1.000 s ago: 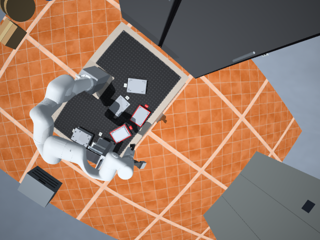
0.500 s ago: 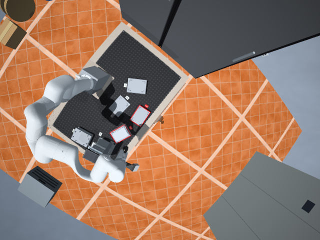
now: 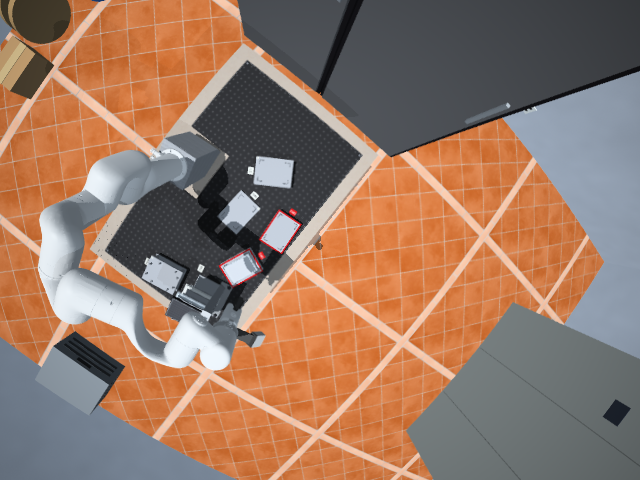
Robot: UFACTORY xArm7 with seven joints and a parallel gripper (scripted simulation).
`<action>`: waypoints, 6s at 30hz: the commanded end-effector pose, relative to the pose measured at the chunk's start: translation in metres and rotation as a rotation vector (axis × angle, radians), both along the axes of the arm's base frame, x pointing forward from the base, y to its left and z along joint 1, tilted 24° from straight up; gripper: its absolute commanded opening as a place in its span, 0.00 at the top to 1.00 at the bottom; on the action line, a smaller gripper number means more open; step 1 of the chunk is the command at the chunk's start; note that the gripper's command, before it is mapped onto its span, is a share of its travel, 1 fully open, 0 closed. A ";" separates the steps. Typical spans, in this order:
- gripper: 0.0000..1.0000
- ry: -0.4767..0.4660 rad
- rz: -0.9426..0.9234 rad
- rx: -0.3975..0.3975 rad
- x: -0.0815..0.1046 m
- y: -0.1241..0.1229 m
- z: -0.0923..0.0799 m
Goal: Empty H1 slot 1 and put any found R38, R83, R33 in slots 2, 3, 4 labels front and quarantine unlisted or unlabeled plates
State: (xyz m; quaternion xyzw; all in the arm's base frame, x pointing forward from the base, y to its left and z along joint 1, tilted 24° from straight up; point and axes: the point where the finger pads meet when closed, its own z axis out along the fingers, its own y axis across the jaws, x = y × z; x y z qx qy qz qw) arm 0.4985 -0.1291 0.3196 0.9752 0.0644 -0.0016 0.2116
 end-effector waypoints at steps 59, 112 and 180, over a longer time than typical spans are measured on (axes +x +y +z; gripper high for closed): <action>0.00 -0.005 0.003 -0.002 -0.129 -0.118 0.052; 0.00 -0.004 0.002 -0.002 -0.270 -0.182 0.077; 0.00 -0.002 0.001 -0.003 -0.424 -0.207 0.078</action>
